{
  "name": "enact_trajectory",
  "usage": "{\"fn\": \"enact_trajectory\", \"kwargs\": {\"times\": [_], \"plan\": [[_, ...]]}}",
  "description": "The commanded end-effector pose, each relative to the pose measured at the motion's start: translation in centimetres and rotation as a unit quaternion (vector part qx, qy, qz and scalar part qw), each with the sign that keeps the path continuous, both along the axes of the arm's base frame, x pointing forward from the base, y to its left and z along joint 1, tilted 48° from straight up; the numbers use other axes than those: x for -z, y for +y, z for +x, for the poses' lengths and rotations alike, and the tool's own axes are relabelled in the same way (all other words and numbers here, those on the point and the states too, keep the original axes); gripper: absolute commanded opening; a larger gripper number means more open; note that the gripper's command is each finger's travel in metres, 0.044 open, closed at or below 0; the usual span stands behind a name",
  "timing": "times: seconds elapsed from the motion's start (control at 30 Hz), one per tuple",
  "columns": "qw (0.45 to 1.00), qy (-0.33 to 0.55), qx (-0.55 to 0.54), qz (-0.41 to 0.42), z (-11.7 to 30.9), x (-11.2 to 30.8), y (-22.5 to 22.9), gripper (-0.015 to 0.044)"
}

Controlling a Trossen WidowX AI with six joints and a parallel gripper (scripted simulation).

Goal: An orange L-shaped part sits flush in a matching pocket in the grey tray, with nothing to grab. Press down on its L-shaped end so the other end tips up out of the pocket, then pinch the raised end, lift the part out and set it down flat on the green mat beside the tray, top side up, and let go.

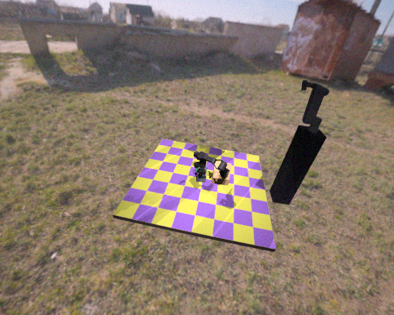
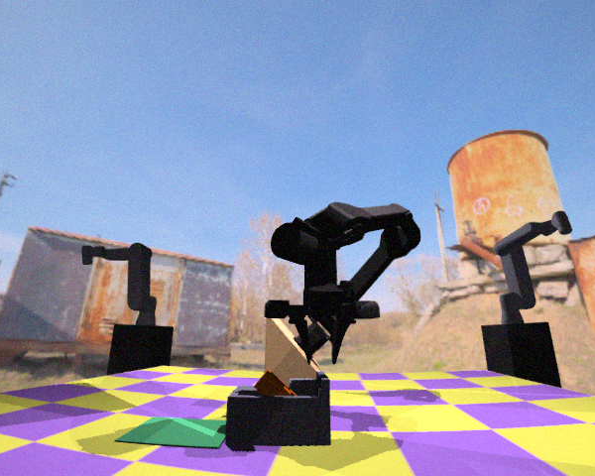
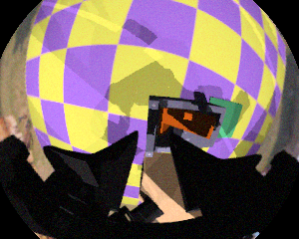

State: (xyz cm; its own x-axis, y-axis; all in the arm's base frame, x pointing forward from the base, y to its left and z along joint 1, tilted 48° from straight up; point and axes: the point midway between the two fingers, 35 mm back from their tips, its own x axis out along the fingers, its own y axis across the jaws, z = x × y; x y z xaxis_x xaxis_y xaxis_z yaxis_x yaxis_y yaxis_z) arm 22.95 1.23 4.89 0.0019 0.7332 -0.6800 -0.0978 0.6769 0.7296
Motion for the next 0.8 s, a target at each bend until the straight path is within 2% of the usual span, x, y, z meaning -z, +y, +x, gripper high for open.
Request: {"fn": "enact_trajectory", "kwargs": {"times": [0.0, 0.77], "plan": [[1.000, -0.001, -0.002, 0.003, -0.36, -2.37, -3.01, 0.0180], [1.000, -0.003, 0.005, 0.002, -0.18, -2.06, -2.76, 0.0180]]}}
